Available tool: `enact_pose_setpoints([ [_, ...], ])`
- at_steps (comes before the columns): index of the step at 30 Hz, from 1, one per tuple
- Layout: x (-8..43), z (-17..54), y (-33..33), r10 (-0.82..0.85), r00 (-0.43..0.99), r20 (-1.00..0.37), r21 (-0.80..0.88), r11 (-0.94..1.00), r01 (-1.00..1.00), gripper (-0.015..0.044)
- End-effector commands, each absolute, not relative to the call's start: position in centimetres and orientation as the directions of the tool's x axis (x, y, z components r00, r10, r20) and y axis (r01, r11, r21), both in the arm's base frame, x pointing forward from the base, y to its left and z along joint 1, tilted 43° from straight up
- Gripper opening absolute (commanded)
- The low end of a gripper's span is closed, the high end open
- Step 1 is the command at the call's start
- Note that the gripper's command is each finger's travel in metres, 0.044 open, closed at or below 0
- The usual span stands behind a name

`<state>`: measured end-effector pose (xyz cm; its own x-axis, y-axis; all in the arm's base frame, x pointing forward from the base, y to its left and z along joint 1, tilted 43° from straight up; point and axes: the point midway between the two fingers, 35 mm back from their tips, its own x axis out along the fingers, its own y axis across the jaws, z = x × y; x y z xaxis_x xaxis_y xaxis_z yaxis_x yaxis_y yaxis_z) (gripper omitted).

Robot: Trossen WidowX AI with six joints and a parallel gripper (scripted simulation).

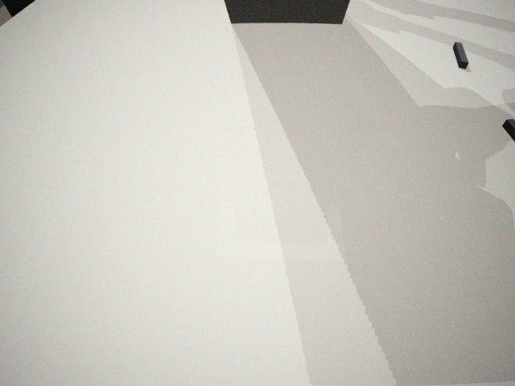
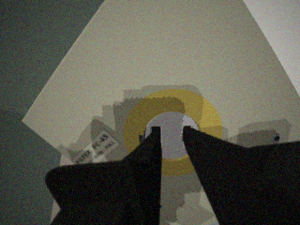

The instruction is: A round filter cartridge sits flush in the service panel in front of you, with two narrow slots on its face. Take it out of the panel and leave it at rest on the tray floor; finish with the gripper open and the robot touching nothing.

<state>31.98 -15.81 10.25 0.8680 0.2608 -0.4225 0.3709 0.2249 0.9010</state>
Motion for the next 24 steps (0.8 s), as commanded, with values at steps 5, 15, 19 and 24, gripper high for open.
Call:
enact_pose_setpoints([
  [5,33.62,9.66,-15.25,0.259,0.857,-0.445,0.870,0.351,0.346,0.0000],
  [15,33.69,9.63,-15.23,0.259,0.857,-0.445,0.886,0.269,0.378,0.0000],
  [19,33.69,9.63,-15.23,0.259,0.857,-0.445,0.886,0.269,0.378,0.0000],
  [24,33.69,9.63,-15.23,0.259,0.857,-0.445,0.886,0.269,0.378,0.0000],
])
